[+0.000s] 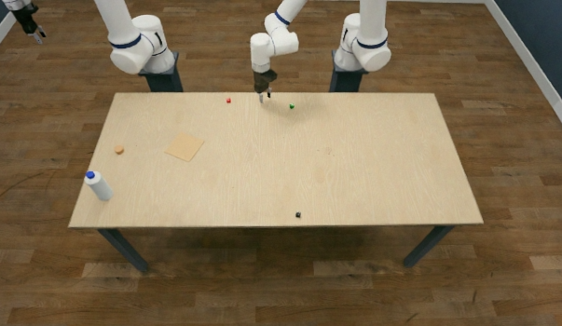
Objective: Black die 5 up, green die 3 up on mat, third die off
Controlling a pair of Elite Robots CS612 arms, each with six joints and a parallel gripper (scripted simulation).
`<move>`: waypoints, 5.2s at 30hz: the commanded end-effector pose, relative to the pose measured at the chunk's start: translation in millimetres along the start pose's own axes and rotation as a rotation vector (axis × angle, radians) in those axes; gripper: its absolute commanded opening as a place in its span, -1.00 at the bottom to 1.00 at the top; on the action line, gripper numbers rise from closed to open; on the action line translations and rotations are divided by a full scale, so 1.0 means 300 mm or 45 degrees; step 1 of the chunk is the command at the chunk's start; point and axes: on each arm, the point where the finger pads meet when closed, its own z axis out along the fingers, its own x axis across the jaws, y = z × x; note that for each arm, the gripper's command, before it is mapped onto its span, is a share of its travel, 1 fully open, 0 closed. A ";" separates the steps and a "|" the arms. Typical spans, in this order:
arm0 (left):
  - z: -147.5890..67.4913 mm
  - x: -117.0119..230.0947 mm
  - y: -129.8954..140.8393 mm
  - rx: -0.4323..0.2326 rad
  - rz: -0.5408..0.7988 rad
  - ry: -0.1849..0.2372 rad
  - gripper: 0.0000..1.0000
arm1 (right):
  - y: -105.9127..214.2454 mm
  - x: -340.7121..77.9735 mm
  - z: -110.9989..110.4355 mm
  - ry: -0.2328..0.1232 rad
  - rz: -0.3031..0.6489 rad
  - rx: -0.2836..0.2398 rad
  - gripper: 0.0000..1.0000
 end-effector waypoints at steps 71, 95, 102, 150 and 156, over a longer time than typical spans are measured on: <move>-0.005 -0.272 -0.344 -0.001 0.001 0.003 1.00 | 0.002 -0.001 -0.003 -0.001 0.000 -0.002 1.00; -0.005 -0.215 -0.401 -0.001 0.001 0.003 1.00 | 0.002 -0.001 -0.003 -0.001 0.000 -0.002 1.00; -0.005 -0.168 -0.448 -0.001 0.001 0.003 1.00 | 0.002 -0.001 -0.003 -0.001 0.000 -0.002 1.00; -0.006 0.538 -1.156 -0.001 0.001 0.003 1.00 | 0.002 -0.001 -0.003 -0.001 0.000 -0.002 1.00; -0.006 0.614 -1.232 -0.001 0.001 0.003 1.00 | 0.002 -0.001 -0.003 -0.001 0.000 -0.002 1.00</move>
